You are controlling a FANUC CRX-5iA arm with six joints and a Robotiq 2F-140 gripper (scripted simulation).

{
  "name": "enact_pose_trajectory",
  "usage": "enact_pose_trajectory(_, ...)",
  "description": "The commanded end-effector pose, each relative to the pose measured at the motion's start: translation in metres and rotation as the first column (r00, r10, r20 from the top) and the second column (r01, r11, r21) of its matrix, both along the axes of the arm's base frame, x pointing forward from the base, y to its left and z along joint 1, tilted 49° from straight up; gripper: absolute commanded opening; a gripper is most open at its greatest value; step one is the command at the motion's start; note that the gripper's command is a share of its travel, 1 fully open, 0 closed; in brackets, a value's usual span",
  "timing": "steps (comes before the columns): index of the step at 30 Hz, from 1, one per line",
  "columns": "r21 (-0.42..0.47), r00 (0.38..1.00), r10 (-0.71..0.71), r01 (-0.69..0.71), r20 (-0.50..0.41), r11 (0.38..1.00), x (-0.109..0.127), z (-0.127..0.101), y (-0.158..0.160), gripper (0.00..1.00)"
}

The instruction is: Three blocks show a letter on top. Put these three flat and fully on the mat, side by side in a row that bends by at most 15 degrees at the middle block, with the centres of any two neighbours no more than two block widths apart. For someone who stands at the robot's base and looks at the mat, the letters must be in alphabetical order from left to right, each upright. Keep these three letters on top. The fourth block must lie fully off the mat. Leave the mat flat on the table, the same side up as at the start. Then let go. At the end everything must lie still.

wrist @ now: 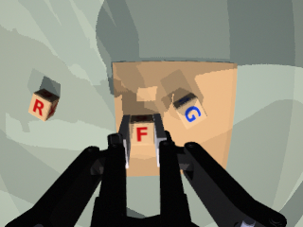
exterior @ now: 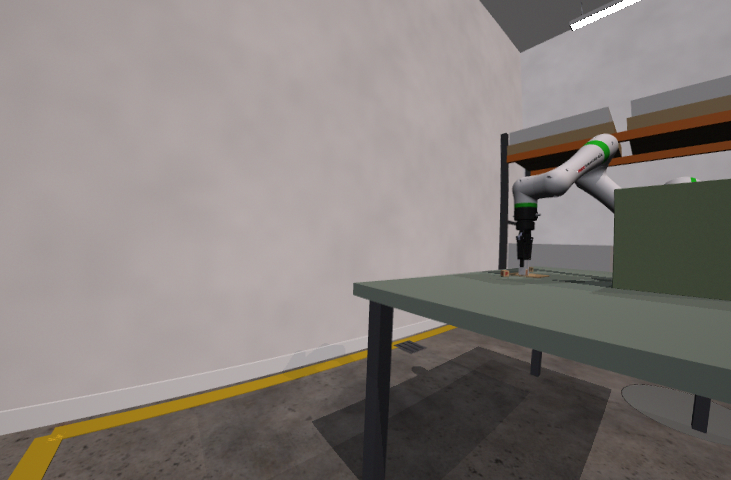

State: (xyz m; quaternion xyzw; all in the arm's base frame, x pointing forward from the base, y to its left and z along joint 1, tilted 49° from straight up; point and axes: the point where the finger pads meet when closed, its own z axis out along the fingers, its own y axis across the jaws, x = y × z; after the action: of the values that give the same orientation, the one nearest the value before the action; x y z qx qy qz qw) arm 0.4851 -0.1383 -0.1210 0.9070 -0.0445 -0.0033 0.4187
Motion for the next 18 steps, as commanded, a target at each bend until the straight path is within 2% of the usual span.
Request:
enact_pose_trajectory(1,0.0,1.0,0.0,0.0,0.0,1.0,0.0001,0.0,0.0002,0.13)
enact_pose_trajectory(16,0.0,1.0,0.0,0.0,0.0,1.0,0.0001,0.0,0.0002,0.13)
enact_pose_trajectory(18,0.0,1.0,0.0,0.0,0.0,1.0,0.0001,0.0,0.0002,0.15)
